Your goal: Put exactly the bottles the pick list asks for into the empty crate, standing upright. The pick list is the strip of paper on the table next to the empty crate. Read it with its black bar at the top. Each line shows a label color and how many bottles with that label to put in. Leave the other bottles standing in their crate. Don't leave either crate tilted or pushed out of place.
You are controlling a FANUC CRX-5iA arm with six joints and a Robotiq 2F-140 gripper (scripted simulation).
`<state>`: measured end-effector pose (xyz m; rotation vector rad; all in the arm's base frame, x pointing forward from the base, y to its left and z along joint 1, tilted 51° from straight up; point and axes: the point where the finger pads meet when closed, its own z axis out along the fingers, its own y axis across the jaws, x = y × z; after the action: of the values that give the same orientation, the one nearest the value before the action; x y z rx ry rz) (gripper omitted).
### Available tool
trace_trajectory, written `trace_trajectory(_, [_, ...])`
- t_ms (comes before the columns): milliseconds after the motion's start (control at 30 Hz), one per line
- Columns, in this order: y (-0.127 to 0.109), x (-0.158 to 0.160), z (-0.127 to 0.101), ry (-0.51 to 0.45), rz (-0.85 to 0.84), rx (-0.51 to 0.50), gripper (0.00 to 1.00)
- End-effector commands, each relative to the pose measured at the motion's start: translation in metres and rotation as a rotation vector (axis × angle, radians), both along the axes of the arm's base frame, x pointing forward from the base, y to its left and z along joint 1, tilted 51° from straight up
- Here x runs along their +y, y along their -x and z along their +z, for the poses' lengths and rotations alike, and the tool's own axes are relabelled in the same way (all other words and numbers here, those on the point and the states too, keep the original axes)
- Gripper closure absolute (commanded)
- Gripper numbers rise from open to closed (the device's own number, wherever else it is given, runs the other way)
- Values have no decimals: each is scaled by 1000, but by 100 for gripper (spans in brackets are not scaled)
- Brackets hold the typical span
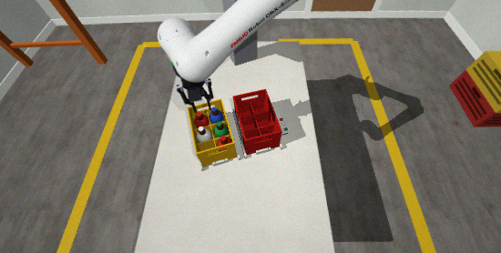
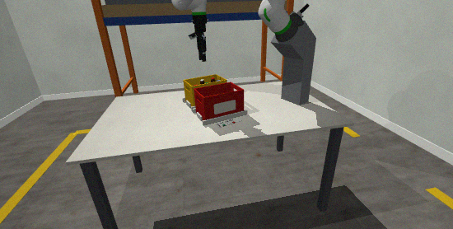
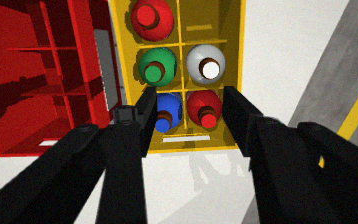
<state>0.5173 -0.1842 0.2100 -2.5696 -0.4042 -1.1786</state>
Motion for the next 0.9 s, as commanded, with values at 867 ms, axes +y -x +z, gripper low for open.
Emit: trace_trajectory(867, [-41,78,-55,-496,-456,266,56])
